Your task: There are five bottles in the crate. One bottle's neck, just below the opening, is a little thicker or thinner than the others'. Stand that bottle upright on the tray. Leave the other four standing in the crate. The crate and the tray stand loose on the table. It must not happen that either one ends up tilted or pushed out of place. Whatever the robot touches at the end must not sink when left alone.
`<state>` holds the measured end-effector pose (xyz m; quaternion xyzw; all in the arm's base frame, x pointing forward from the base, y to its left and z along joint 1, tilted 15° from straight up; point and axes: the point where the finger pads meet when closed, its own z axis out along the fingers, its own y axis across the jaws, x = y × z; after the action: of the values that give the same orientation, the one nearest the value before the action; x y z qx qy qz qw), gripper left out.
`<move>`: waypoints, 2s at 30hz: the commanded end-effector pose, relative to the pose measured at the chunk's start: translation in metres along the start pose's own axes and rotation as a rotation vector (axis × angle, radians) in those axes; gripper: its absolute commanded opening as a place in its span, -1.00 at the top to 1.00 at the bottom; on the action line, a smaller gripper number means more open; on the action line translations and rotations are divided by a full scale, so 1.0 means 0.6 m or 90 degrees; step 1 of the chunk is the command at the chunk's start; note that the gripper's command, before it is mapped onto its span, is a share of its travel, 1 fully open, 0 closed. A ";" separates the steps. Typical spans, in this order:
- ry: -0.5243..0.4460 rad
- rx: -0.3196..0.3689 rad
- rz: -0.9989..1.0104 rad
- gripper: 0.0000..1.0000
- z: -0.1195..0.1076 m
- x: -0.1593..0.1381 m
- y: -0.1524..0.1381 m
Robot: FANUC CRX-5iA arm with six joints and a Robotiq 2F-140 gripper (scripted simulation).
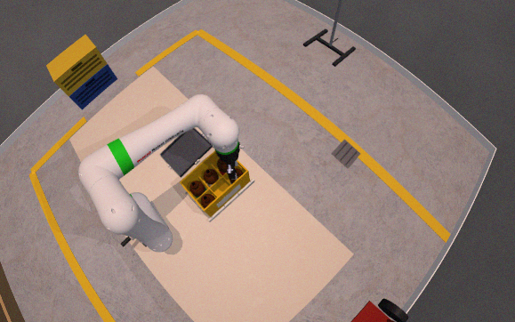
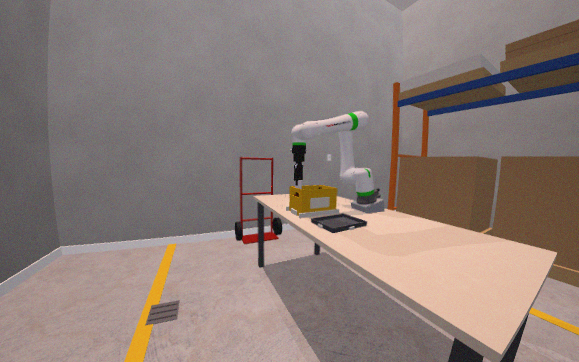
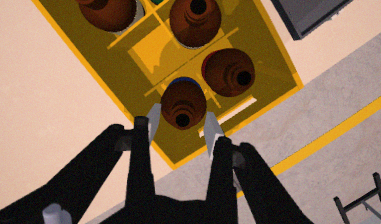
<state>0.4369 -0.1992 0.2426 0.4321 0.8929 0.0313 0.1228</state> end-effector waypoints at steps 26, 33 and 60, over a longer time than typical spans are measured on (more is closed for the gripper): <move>-0.001 0.000 0.000 0.12 -0.117 -0.001 0.000; -0.001 0.000 0.000 0.12 -0.123 -0.001 0.000; -0.001 0.000 0.000 0.80 -0.123 -0.001 0.000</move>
<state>0.4189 -0.1954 0.3130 0.4321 0.8929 0.0313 0.1227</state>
